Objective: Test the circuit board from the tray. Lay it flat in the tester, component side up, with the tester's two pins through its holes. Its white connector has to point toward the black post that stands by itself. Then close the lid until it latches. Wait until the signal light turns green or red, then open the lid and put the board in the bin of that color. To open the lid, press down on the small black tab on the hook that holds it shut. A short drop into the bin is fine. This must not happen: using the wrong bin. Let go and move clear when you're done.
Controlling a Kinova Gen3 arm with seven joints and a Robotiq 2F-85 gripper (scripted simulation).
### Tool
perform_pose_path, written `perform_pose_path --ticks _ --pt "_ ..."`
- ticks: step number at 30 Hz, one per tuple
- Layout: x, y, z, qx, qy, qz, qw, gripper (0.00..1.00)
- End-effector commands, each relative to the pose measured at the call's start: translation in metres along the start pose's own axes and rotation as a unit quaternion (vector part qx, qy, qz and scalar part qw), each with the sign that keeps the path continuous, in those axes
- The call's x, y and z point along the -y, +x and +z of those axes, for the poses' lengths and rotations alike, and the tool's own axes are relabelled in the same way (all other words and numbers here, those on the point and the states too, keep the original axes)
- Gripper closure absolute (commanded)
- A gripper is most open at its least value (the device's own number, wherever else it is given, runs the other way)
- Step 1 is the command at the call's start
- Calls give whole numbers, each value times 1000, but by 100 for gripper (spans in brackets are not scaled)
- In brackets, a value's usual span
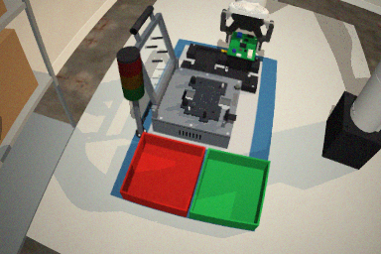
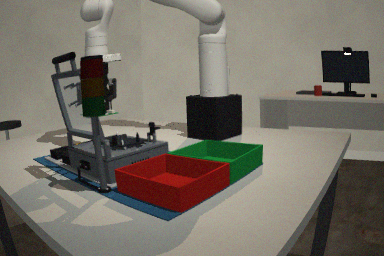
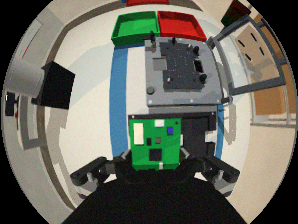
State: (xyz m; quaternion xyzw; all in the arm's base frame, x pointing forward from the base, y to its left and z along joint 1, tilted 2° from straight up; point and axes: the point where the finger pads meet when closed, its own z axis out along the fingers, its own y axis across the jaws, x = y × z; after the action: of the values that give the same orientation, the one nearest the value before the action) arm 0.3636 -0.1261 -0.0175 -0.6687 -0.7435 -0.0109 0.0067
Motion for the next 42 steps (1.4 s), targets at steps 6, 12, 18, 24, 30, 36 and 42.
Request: perform_pose_path --ticks 6,12,18,24,30,36,42 --pt "2 -2 -2 2 1 -2 1000 23" --pt "2 -2 -2 2 1 -3 1000 23" --pt "2 -2 -2 2 1 -10 1000 23" --pt "2 0 -2 1 2 -10 1000 23" --pt "0 8 -3 1 2 -10 1000 23" --pt "-7 28 -4 1 2 -13 1000 23" --pt "-13 46 -6 1 2 -13 1000 23"
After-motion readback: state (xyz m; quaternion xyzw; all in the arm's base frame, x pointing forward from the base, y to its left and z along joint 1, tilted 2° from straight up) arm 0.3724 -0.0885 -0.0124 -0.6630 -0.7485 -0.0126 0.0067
